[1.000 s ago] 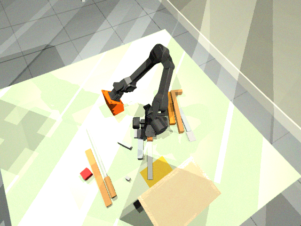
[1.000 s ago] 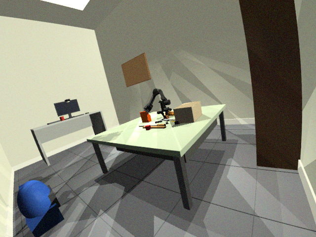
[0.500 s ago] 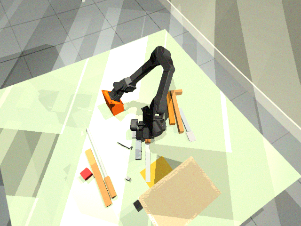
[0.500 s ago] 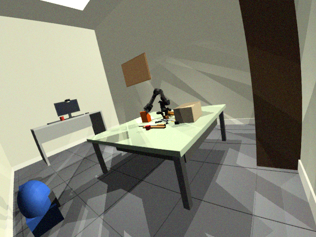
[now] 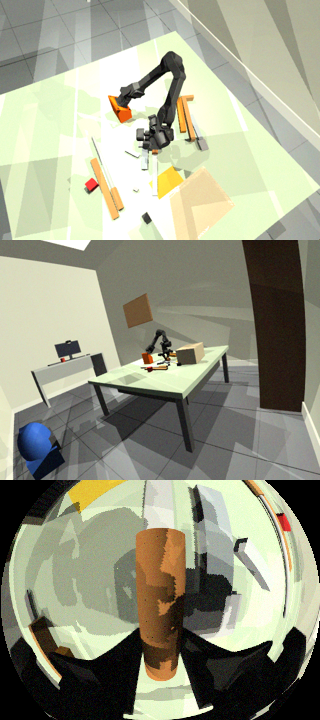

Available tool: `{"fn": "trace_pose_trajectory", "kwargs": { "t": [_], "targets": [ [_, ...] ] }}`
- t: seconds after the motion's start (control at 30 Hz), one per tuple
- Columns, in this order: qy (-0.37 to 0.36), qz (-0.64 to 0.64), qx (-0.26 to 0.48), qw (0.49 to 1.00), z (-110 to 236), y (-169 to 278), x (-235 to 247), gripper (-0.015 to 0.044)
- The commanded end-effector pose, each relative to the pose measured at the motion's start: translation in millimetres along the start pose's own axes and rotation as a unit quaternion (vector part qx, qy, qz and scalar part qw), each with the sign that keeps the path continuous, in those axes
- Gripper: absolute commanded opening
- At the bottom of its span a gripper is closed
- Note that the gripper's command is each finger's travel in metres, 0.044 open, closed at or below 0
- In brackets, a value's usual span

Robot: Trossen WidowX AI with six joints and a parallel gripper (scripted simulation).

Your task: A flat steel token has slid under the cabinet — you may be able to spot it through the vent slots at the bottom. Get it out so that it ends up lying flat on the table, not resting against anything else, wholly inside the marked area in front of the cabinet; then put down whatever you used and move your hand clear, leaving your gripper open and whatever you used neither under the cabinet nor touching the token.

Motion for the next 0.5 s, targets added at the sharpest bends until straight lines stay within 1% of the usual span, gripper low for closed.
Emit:
{"fn": "trace_pose_trajectory", "kwargs": {
  "t": [0.0,0.47],
  "targets": [
    [0.001,-0.001,-0.003,1.0,1,-5,-4,0.0],
    [0.001,-0.001,-0.003,1.0,1,-14,-16,0.0]
  ]
}}
Point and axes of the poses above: the point midway between the two fingers, 35 mm back from their tips, its own z axis back along the fingers, its own x axis across the jaws, y = z × x, the point moved 1 cm from there along z, back along the fingers, and after that the axes turned 4 degrees about z, right-handed, at the moved point
